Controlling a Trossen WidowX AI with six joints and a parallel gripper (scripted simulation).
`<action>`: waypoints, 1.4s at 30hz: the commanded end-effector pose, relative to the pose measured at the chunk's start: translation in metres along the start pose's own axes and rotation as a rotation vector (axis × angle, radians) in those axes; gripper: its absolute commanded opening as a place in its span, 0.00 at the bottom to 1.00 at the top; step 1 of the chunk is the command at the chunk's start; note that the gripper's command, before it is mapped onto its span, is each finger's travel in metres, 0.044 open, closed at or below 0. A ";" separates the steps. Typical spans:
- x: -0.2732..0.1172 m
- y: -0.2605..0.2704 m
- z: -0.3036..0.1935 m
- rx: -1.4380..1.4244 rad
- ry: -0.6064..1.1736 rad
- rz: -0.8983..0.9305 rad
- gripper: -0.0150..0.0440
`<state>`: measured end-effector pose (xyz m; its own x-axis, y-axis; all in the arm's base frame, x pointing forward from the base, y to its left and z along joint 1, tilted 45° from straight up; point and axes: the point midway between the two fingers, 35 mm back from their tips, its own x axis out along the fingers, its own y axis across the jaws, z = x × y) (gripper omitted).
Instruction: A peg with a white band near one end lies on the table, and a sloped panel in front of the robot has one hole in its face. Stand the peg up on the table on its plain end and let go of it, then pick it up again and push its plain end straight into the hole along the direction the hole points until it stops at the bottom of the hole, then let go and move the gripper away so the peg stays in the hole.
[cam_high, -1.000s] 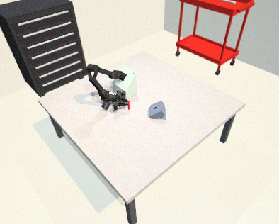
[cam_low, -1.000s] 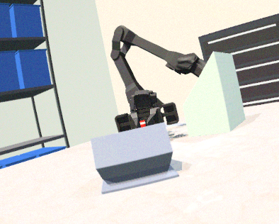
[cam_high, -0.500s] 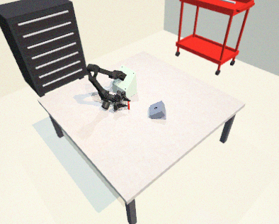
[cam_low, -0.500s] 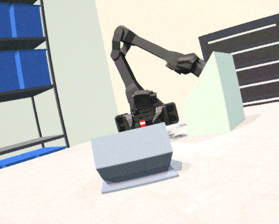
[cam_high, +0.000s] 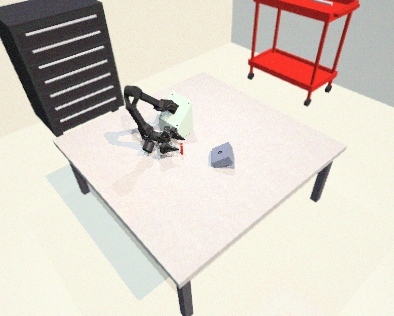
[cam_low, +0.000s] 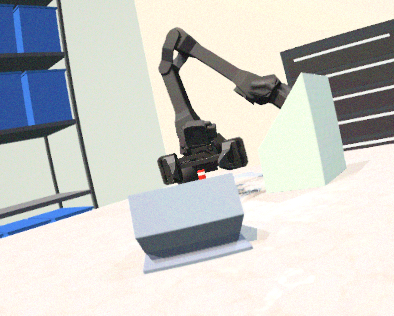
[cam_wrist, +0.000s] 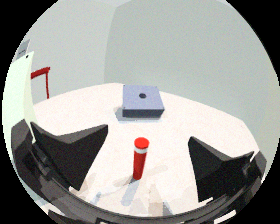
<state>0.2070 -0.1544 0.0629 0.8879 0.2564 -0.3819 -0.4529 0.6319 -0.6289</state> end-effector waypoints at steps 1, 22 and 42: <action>-0.002 -0.007 0.028 -0.007 0.004 0.009 1.00; -0.016 0.010 0.139 0.028 0.022 0.013 1.00; 0.008 0.036 0.091 0.331 0.531 0.271 1.00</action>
<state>0.2043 -0.0615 0.1034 0.6013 0.1281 -0.7887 -0.5399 0.7928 -0.2828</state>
